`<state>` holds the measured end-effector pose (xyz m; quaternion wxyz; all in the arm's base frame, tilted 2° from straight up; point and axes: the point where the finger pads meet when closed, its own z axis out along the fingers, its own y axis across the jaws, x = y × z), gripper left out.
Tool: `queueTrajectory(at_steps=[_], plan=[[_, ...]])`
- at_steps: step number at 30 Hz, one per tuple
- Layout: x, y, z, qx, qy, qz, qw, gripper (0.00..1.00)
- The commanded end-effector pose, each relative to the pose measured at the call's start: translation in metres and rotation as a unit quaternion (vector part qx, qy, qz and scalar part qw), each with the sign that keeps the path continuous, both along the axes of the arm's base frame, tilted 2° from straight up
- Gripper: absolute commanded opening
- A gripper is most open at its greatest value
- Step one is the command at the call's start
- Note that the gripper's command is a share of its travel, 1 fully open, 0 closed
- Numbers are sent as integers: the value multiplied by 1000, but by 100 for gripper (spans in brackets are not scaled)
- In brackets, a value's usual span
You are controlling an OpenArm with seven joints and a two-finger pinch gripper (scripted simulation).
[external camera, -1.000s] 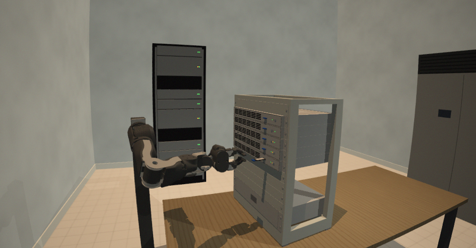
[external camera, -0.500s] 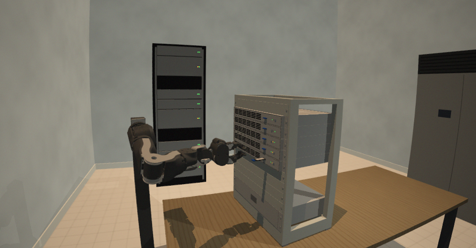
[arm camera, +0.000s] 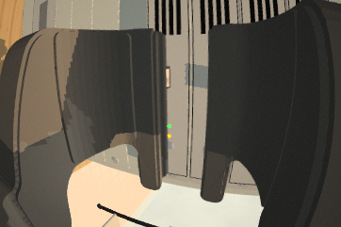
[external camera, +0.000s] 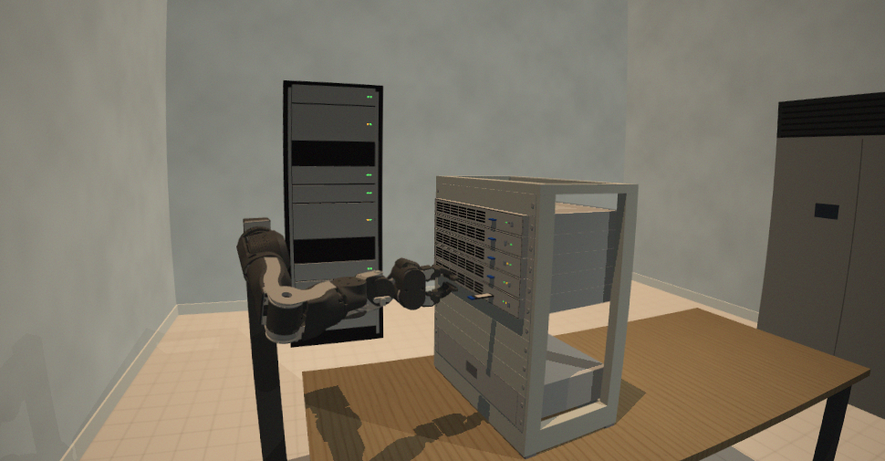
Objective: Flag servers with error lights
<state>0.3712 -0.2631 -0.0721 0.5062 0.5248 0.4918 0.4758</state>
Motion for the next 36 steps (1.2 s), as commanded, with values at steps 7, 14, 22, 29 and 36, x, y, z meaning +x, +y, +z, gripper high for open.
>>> queueTrajectory(at_steps=[7, 14, 22, 29, 36], plan=[[0, 0, -1, 0, 0, -1, 1000, 10], [0, 0, -1, 0, 0, -1, 1000, 10], [2, -1, -1, 0, 0, -2, 1000, 10], [13, -2, -2, 0, 1, -2, 1000, 10], [36, -3, -3, 0, 1, -2, 1000, 10]])
